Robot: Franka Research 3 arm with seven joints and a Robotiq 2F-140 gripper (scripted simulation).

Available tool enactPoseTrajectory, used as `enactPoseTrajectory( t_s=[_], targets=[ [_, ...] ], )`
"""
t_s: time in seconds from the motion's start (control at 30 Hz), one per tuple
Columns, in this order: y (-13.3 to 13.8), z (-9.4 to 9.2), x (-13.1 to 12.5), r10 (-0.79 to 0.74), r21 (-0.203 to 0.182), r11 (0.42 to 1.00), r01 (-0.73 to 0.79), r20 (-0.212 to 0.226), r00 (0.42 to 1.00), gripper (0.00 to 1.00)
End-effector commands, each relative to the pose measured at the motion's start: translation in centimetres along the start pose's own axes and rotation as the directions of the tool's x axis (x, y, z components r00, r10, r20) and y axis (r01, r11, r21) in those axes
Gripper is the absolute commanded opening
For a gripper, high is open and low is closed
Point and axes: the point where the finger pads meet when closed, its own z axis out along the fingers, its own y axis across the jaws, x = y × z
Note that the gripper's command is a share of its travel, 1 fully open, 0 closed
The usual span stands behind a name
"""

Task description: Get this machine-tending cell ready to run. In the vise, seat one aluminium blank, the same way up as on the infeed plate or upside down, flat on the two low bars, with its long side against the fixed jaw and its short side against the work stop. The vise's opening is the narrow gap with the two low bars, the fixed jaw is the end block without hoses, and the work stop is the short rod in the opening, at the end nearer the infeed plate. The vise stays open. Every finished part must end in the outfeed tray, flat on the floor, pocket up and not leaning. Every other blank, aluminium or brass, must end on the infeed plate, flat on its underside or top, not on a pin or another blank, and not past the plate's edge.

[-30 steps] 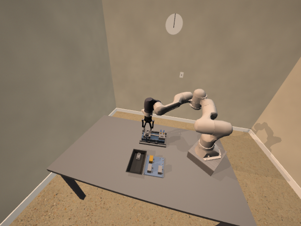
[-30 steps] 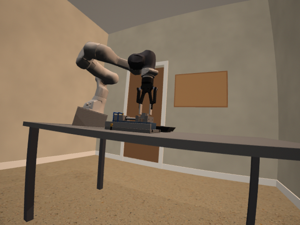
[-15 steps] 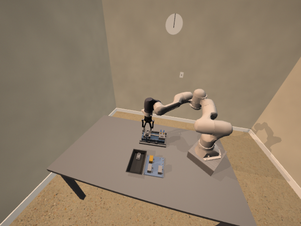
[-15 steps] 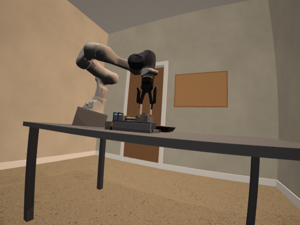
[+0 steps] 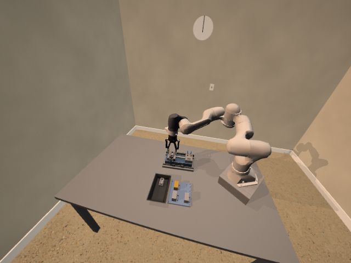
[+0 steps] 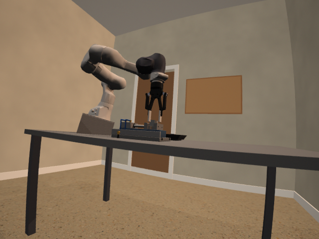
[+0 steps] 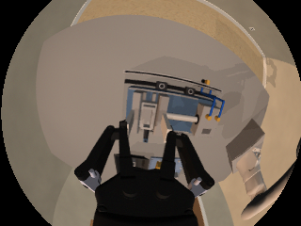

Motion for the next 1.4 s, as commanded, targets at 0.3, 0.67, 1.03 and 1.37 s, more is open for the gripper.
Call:
enactPoseTrajectory(
  t_s=[0.3,0.67,1.03,1.37],
  targets=[
    [-0.06,0.12,-0.1,0.003,0.001,1.0,-0.003,-0.001,1.0,0.0],
    [-0.06,0.12,-0.1,0.003,0.001,1.0,-0.003,-0.001,1.0,0.0],
    [-0.06,0.12,-0.1,0.003,0.001,1.0,-0.003,-0.001,1.0,0.0],
    [-0.06,0.12,-0.1,0.003,0.001,1.0,-0.003,-0.001,1.0,0.0]
  ],
)
